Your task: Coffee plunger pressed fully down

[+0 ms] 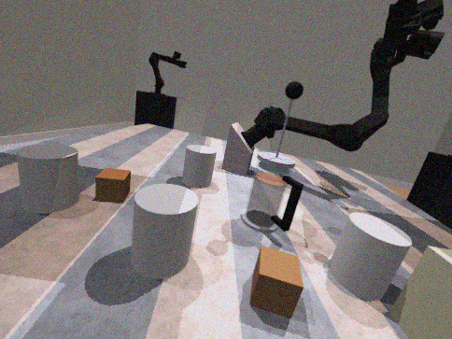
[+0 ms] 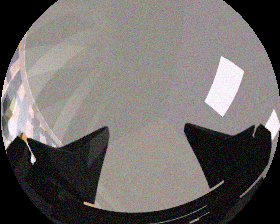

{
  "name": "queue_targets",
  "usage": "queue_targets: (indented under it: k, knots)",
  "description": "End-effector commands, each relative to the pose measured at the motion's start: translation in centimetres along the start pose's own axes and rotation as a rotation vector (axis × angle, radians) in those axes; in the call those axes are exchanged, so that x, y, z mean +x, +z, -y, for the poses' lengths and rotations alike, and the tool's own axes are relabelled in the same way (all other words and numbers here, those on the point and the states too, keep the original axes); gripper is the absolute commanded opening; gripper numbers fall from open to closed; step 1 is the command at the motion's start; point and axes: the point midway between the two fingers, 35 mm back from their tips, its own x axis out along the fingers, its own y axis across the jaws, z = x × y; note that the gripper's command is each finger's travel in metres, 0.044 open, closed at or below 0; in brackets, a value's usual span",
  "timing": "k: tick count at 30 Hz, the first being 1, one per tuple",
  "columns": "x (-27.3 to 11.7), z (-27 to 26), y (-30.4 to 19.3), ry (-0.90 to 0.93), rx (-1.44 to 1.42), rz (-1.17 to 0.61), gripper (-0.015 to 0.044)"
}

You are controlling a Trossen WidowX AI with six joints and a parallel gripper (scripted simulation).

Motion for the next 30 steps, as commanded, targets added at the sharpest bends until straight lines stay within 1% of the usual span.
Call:
queue_targets:
  k: [1,2,11,19,22,25,30]
  knots:
    - [0.0,0.1,-0.1,0.000,0.004,0.001,0.0426]
    - [0.0,0.2,-0.3,0.000,0.012,0.005,0.0440]
    - [0.4,1.8,-1.4,-0.013,0.107,0.069,0.0440]
    - [2.3,2.5,-5.1,0.087,0.271,0.106,0.0440]
    - [4.0,1.8,-7.8,0.181,0.370,0.100,0.0440]
    - [6.1,-0.1,-10.7,0.311,0.494,0.085,0.0440]
    - [9.4,-5.3,-14.6,0.554,0.699,0.027,0.0440]
